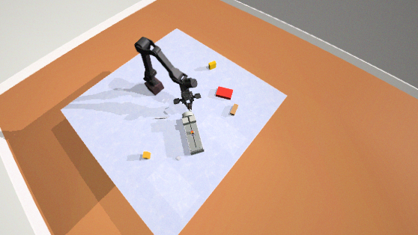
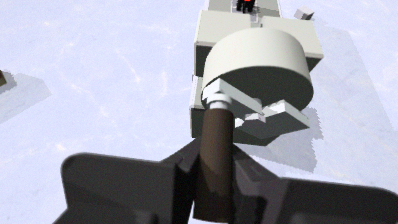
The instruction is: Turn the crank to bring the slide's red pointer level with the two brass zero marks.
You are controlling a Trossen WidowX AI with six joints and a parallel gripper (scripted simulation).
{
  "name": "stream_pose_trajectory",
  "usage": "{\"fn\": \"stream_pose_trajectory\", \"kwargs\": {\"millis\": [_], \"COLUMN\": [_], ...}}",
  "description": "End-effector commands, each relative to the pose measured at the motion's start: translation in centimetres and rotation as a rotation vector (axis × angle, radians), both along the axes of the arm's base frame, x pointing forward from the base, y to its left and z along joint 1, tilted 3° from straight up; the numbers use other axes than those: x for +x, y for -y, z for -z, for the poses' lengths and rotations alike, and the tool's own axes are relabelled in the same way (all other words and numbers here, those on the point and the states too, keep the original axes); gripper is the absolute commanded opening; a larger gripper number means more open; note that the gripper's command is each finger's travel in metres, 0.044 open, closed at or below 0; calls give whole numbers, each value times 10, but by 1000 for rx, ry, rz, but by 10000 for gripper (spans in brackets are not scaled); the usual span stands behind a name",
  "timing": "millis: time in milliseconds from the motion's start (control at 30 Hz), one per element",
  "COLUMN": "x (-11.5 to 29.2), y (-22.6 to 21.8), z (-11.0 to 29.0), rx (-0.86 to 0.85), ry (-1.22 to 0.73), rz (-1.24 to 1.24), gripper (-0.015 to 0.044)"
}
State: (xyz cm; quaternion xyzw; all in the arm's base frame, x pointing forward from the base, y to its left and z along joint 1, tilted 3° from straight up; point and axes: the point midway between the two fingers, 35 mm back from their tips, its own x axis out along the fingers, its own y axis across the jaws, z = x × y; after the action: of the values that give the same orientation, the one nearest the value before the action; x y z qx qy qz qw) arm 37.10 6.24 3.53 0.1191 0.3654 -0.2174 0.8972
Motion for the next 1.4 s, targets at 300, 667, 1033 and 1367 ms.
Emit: {"fn": "stream_pose_trajectory", "kwargs": {"millis": [300, 667, 1033, 1367], "x": [4, 1, -2, -3], "y": [-7, -2, 4, 6], "z": [22, 38, 45, 46], "rx": [8, 8, 7, 7], "ry": [0, 0, -1, -1], "rz": [-3, -3, -3, -3], "gripper": [0, 0, 0, 0]}}
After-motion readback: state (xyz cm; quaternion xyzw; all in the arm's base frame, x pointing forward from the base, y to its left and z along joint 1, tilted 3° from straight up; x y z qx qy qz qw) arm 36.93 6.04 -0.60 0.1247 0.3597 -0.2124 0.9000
